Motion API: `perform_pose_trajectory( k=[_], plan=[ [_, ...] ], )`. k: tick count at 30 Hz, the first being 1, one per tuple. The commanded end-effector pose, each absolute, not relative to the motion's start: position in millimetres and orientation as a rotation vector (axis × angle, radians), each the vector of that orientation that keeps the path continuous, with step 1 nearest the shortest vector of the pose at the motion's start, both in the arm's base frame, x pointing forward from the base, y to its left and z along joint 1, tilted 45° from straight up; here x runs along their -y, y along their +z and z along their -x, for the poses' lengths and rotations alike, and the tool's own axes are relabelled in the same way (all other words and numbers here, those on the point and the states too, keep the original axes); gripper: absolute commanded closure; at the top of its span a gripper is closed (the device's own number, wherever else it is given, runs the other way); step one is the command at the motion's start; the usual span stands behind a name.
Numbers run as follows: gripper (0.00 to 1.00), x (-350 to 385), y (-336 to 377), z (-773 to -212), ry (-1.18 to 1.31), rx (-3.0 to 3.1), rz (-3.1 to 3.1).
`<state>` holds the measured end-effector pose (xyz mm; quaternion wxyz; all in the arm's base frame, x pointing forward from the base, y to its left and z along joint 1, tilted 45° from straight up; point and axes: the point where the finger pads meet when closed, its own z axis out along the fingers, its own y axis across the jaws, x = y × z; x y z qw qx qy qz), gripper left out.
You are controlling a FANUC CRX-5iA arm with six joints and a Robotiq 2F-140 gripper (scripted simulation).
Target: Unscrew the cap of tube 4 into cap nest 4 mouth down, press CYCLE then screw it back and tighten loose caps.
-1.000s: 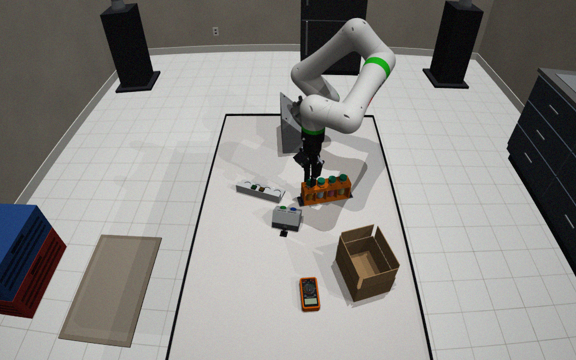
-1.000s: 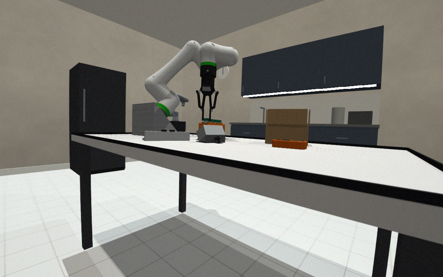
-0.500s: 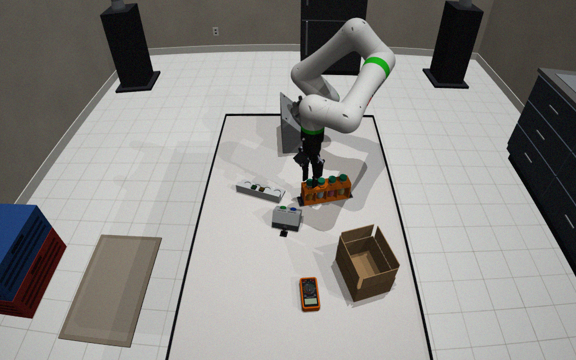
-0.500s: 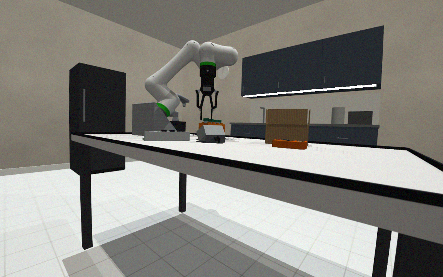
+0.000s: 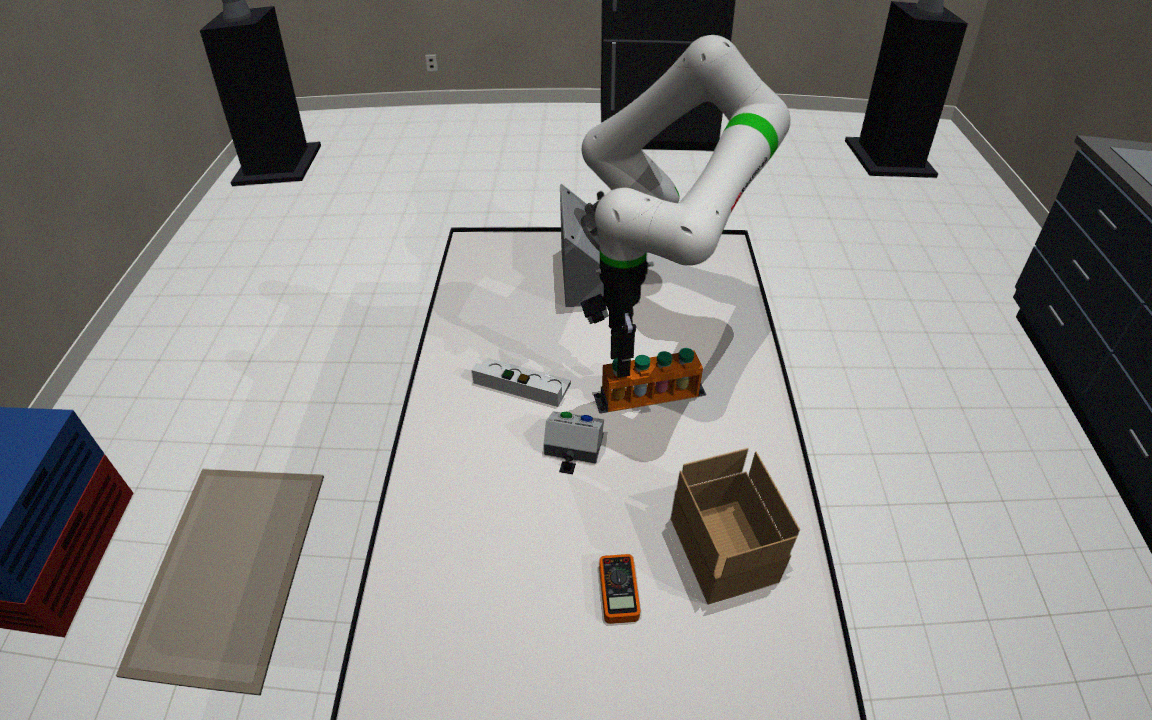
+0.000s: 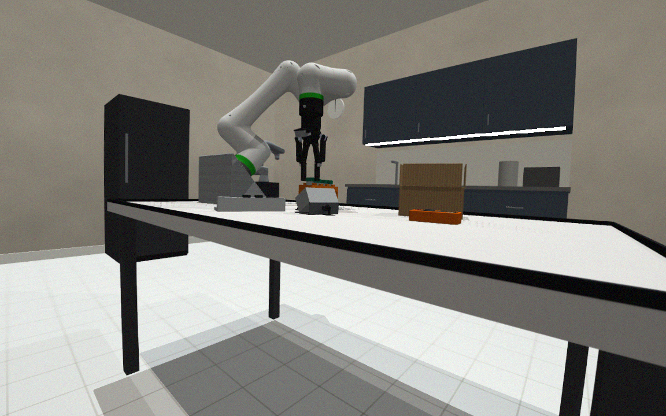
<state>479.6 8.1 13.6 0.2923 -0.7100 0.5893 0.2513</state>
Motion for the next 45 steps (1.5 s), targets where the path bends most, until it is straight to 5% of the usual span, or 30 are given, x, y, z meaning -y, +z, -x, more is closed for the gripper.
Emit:
perform_pose_trajectory(
  k=[1,14,15,29,45],
  plan=[
    [0.59,-7.3,14.1,-480.5,0.782,-1.862,1.702],
    [0.59,-7.3,14.1,-480.4,0.876,-2.099,1.489],
    [0.70,-7.3,14.1,-480.4,0.876,-2.099,1.489],
    [0.70,-7.3,14.2,-480.5,0.876,-2.099,1.489],
    [0.70,-7.1,14.4,-480.5,0.593,-1.392,2.017]
  ],
)
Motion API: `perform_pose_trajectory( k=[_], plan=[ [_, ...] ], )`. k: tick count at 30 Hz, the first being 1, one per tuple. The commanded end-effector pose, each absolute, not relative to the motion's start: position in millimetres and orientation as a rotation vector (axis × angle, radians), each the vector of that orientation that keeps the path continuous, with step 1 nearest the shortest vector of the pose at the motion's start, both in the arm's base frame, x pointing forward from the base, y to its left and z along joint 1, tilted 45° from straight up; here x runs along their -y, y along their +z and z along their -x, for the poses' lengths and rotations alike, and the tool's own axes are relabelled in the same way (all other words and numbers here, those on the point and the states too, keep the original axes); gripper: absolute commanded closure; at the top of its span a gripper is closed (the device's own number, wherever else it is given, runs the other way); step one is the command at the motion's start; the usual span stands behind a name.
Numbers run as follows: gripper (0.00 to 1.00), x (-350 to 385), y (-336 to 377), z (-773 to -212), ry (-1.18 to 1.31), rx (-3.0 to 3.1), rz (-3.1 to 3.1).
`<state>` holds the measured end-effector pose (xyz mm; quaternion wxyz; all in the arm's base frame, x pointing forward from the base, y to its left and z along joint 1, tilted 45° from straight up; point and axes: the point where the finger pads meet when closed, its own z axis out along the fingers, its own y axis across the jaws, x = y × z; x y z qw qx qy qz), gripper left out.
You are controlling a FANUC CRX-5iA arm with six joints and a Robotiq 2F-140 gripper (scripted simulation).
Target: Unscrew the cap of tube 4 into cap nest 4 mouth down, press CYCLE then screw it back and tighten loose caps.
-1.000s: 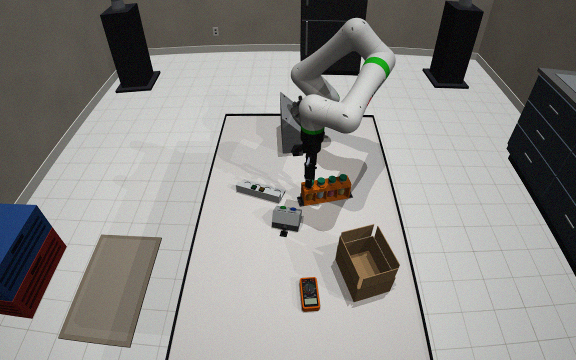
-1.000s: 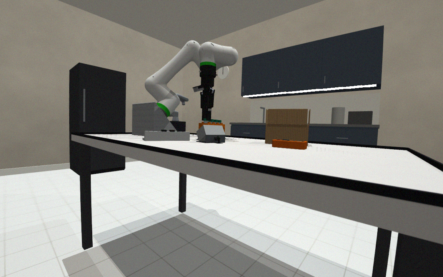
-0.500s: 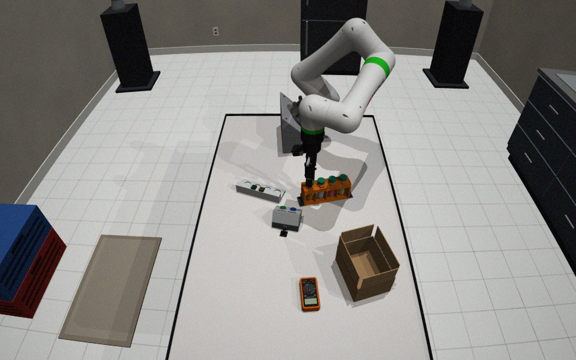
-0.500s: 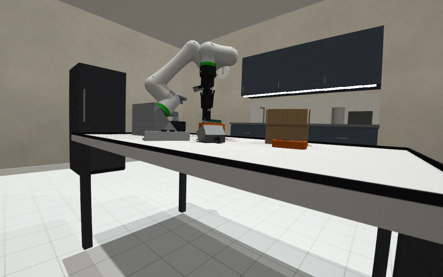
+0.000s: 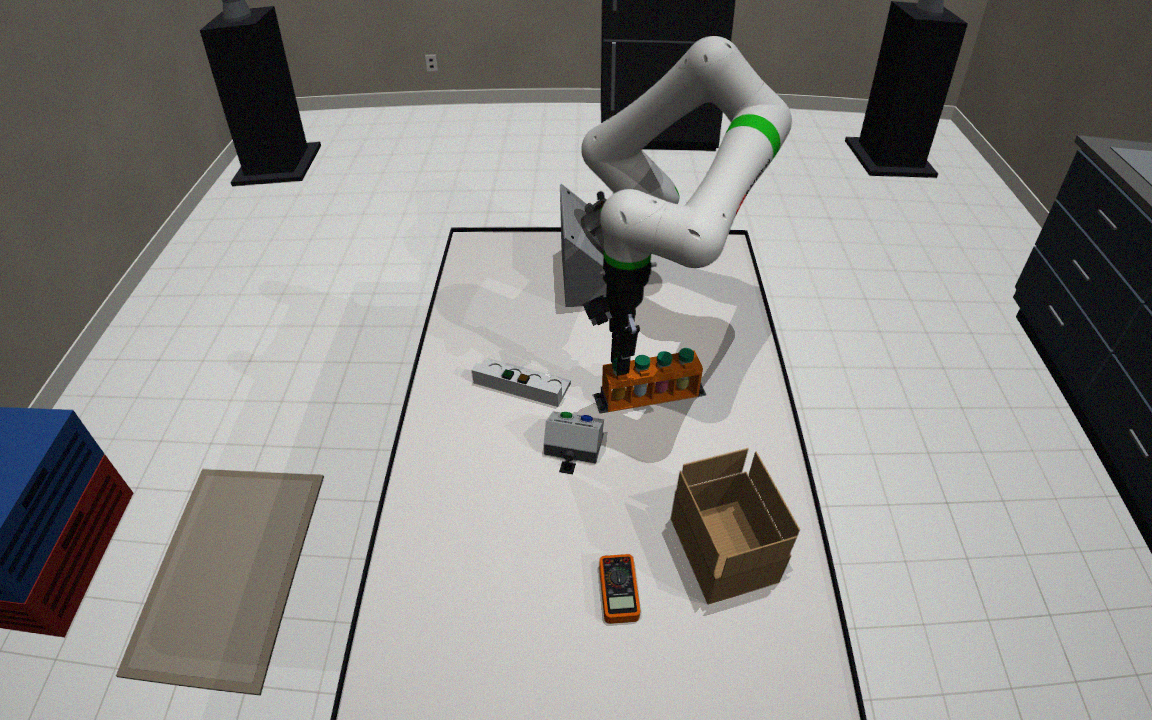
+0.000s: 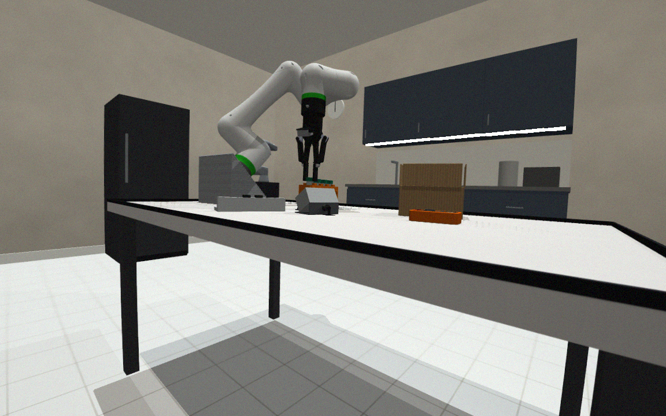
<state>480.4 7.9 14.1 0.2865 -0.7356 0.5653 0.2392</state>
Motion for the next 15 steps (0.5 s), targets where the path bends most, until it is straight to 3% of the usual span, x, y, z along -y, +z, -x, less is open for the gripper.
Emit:
perform_pose_trajectory(
  k=[1,13,14,15],
  plan=[
    [0.70,-7.0,14.5,-480.5,0.571,-1.337,2.046],
    [0.70,-7.1,14.5,-480.5,0.437,-1.006,2.190],
    [0.59,-7.1,14.3,-480.5,0.437,-1.006,2.190],
    [0.59,-7.1,14.3,-480.5,0.437,-1.006,2.190]
  ],
)
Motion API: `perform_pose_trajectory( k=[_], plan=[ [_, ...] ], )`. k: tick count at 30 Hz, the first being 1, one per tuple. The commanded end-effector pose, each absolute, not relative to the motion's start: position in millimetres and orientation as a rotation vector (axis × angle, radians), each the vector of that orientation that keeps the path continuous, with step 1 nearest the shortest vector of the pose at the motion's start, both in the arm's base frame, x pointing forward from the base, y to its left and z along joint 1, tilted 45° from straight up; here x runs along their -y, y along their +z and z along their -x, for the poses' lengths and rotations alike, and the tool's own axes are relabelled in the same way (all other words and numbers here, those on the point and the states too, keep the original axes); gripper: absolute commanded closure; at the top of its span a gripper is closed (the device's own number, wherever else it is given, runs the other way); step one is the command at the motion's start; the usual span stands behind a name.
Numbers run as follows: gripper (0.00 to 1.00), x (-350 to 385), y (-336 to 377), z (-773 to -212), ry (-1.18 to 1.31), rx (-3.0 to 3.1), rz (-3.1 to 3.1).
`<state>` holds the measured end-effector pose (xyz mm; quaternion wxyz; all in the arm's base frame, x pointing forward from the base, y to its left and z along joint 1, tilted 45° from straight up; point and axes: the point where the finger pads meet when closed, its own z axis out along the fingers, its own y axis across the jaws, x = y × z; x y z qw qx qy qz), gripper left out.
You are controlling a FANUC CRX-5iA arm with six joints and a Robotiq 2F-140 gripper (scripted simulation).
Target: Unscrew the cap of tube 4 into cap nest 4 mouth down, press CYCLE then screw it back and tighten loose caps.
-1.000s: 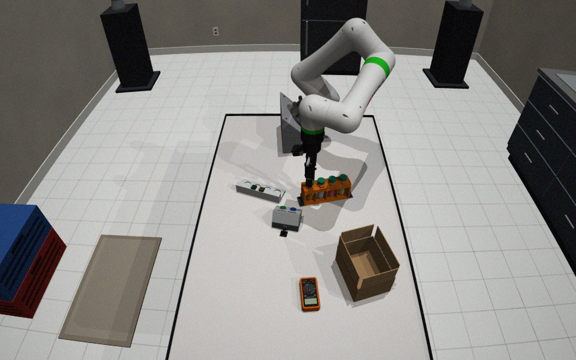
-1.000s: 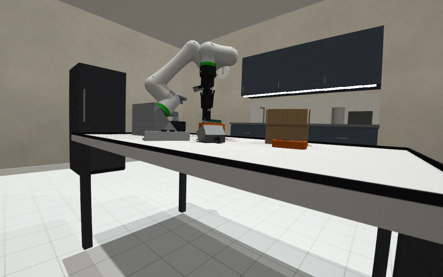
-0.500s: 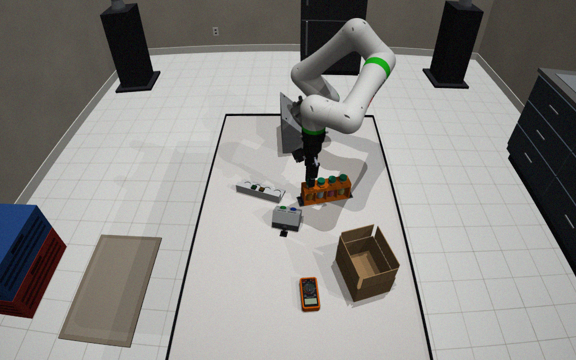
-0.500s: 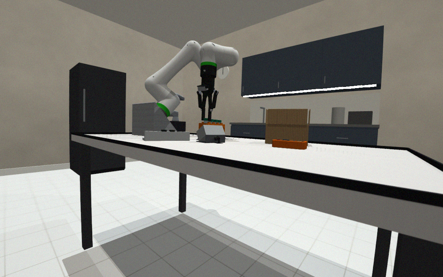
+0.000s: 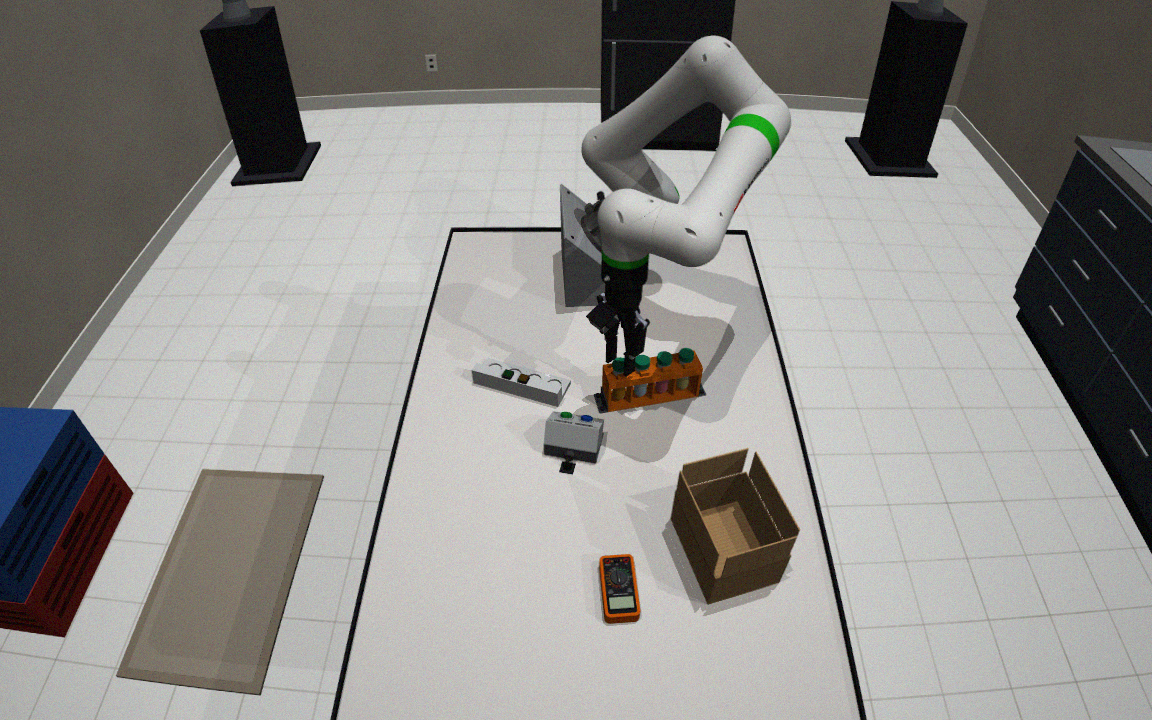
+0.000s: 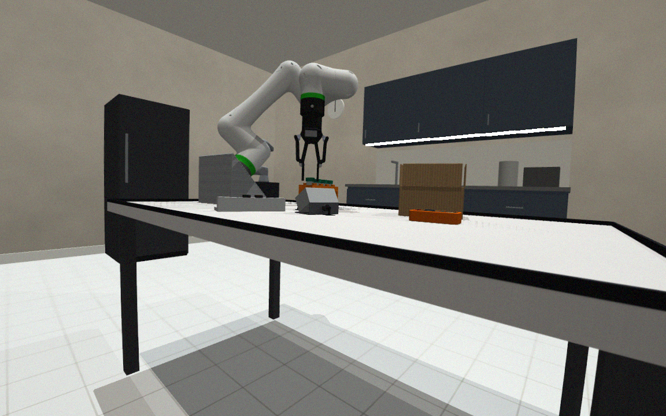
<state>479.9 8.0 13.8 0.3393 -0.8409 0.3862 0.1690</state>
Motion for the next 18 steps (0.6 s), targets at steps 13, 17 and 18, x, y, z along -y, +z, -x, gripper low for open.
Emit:
perform_pose_trajectory(
  k=[13,17,18],
  plan=[
    [0.59,-7.1,14.4,-480.4,0.513,-1.193,2.114],
    [0.59,-7.1,14.4,-480.4,0.600,-1.408,2.008],
    [0.59,-7.1,14.4,-480.4,0.600,-1.408,2.008]
  ],
)
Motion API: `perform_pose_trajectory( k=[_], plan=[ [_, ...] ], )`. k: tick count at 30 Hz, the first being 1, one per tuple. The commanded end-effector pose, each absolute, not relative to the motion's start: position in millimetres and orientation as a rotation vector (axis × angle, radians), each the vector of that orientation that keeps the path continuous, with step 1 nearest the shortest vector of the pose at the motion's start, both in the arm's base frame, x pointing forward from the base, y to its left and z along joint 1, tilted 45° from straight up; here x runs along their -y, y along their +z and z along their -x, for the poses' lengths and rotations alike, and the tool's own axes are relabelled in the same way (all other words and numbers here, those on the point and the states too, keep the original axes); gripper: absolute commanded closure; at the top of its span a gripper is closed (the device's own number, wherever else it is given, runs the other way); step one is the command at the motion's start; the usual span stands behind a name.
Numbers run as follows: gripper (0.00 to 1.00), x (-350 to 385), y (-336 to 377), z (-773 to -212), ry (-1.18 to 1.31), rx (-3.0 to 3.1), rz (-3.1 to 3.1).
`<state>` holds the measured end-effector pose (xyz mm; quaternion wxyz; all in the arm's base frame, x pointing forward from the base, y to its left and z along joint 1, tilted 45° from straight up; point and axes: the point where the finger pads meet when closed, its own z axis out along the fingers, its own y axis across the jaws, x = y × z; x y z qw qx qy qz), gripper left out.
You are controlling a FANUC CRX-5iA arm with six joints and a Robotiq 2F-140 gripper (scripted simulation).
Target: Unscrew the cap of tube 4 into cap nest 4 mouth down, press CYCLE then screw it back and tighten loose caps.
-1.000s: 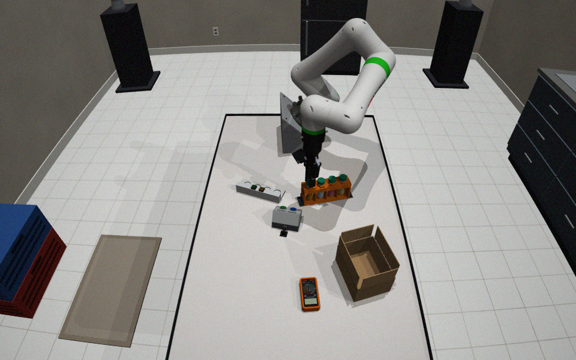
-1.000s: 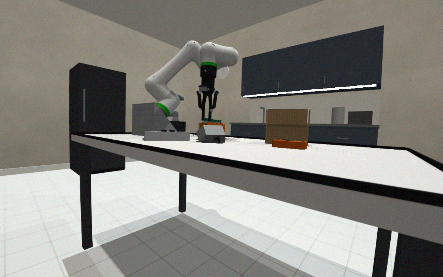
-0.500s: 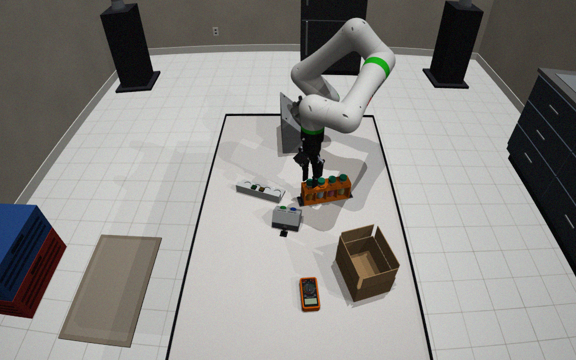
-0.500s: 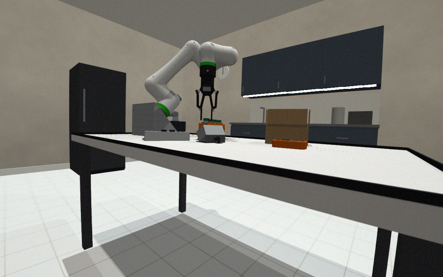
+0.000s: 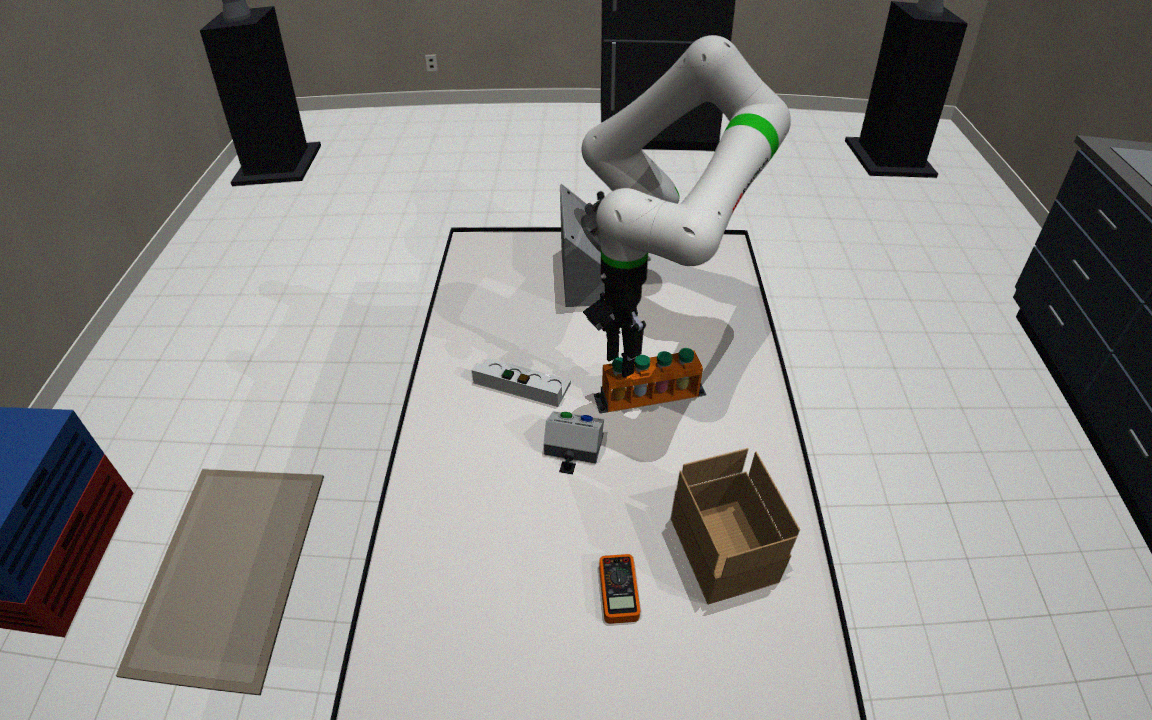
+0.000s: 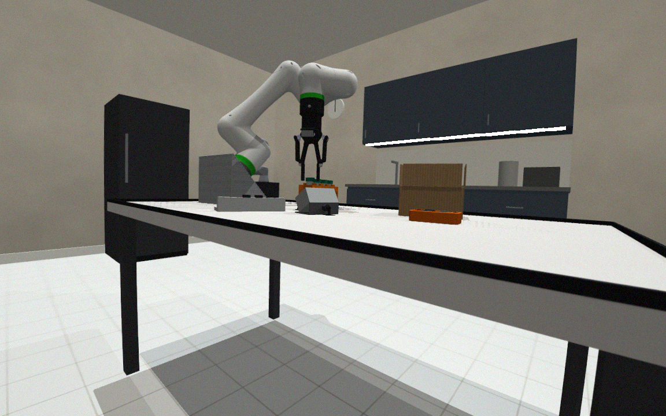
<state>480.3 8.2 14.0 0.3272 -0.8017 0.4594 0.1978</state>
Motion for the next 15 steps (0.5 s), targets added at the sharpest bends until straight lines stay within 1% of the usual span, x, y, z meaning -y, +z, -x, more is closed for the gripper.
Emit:
perform_pose_trajectory(
  k=[1,3,8,14,15],
  plan=[
    [0.59,-7.1,14.4,-480.4,0.600,-1.408,2.008],
    [0.59,-7.1,14.4,-480.4,0.679,-1.605,1.891],
    [0.59,-7.1,14.4,-480.4,0.776,-1.849,1.714],
    [0.59,-7.0,14.4,-480.5,0.776,-1.849,1.714],
    [0.70,-7.0,14.4,-480.4,0.776,-1.849,1.714]
  ],
)
